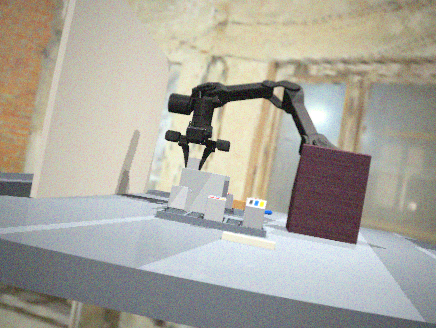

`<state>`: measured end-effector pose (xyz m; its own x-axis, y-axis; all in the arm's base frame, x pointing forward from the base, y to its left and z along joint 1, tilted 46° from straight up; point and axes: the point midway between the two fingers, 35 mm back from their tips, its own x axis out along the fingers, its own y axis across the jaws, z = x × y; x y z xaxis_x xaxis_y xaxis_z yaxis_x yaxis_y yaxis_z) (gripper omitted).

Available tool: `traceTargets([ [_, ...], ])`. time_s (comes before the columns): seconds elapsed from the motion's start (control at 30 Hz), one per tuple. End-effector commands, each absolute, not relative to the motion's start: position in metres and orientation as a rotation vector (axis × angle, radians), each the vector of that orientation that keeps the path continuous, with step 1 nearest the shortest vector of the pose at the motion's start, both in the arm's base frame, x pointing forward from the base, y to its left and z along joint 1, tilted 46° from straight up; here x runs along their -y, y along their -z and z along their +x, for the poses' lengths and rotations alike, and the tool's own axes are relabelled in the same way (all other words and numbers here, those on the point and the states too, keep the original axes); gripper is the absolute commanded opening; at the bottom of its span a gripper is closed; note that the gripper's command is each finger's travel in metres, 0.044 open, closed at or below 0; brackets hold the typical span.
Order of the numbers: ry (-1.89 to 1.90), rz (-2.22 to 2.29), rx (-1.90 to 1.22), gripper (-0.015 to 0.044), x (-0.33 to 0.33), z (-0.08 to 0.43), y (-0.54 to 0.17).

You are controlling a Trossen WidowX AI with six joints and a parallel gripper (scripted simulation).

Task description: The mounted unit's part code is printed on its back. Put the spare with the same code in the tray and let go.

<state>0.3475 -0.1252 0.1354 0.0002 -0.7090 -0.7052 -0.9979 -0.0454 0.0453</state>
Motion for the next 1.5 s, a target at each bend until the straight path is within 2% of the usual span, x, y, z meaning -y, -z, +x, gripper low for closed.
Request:
traceTargets([
  [0.0, -0.803, -1.807, -1.759, 0.0, 0.127, 0.346, -0.131],
  [1.47, -0.798, -1.811, -1.763, 0.0, 0.158, 0.343, -0.104],
])
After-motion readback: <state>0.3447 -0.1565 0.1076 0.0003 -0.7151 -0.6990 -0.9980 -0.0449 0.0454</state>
